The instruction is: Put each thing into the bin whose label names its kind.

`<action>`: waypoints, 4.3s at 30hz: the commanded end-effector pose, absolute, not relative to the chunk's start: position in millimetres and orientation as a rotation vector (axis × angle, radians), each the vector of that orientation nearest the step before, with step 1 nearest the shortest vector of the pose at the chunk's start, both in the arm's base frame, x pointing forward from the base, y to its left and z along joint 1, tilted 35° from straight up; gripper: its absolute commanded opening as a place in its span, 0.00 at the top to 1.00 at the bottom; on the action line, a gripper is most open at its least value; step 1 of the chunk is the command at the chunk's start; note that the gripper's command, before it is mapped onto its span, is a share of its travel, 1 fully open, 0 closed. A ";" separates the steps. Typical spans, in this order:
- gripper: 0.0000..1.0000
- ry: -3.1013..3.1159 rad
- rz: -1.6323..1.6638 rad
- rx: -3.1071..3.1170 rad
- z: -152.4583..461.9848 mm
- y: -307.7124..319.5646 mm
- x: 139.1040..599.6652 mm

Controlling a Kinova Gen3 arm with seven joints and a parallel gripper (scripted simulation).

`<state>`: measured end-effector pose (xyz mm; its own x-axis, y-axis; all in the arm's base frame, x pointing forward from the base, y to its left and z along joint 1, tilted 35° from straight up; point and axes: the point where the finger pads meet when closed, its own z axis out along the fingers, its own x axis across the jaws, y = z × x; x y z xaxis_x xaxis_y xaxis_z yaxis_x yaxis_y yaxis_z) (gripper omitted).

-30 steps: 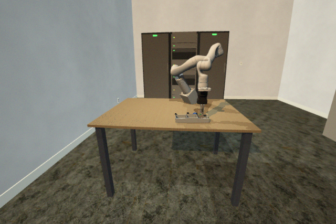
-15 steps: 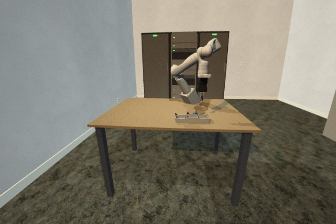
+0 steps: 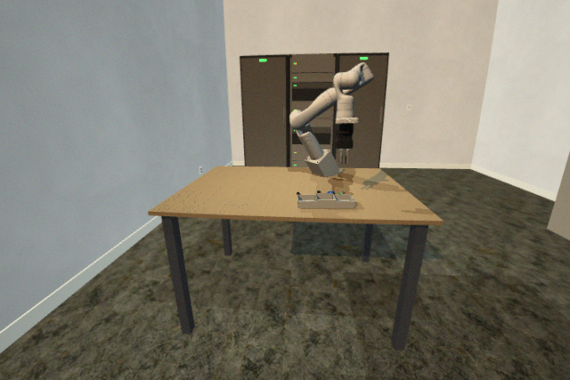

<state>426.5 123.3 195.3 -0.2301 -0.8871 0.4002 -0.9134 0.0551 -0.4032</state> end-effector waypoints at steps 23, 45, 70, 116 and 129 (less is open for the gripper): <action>0.36 -2.778 0.959 1.355 92.8 -4.5 327.1; 0.36 -2.778 0.959 1.355 79.0 -23.5 312.2; 0.36 -2.778 0.959 1.355 59.5 -34.8 320.3; 0.36 -2.777 0.960 1.354 22.6 -61.8 325.5; 0.36 -2.758 0.960 1.405 42.7 -41.8 332.8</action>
<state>332.4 -50.7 37.0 -0.6276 -0.7563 0.1845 -0.7055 0.4523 -0.5456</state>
